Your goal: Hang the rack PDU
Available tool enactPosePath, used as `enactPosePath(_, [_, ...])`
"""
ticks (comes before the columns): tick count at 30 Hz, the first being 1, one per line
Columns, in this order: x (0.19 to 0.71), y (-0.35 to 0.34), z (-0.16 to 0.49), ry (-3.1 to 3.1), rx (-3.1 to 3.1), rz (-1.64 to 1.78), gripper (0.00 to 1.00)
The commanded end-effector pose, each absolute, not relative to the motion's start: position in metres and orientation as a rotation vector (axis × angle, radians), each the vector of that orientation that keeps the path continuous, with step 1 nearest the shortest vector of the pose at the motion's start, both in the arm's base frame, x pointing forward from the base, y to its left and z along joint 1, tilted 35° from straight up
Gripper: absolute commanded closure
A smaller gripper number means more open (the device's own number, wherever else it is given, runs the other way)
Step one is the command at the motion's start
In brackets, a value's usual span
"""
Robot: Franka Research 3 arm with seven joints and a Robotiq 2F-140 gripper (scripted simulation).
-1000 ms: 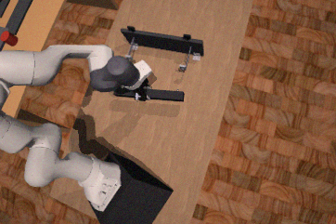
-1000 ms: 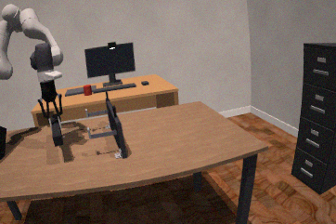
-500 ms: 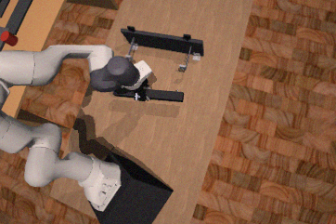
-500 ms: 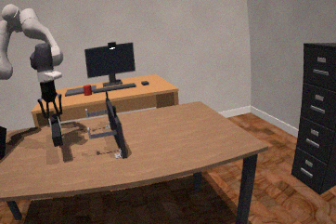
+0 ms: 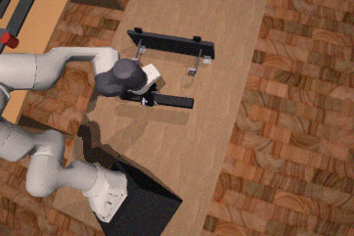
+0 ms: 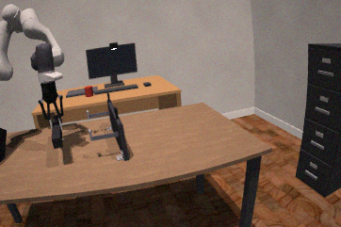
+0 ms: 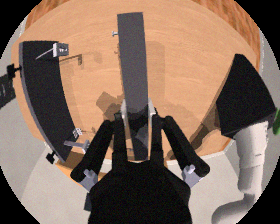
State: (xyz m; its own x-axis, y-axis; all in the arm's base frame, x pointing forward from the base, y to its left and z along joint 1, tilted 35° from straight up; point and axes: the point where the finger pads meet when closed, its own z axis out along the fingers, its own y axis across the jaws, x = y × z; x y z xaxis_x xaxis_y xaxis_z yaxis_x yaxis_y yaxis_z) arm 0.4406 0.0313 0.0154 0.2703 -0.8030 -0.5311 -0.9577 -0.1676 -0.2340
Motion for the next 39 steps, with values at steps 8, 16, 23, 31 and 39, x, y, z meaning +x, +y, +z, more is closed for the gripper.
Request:
enactPosePath(8, [0.471, 0.034, 0.023, 1.683, -1.957, 0.421, 1.0])
enactPosePath(16, [0.516, 0.04, 0.034, 1.683, -1.957, 0.421, 1.0])
enactPosePath(23, [0.545, 0.045, 0.042, 1.683, -1.957, 0.421, 1.0])
enactPosePath(31, [0.559, 0.046, 0.045, 1.683, -1.957, 0.421, 1.0])
enactPosePath(39, [0.562, 0.047, 0.046, 1.683, -1.957, 0.421, 1.0])
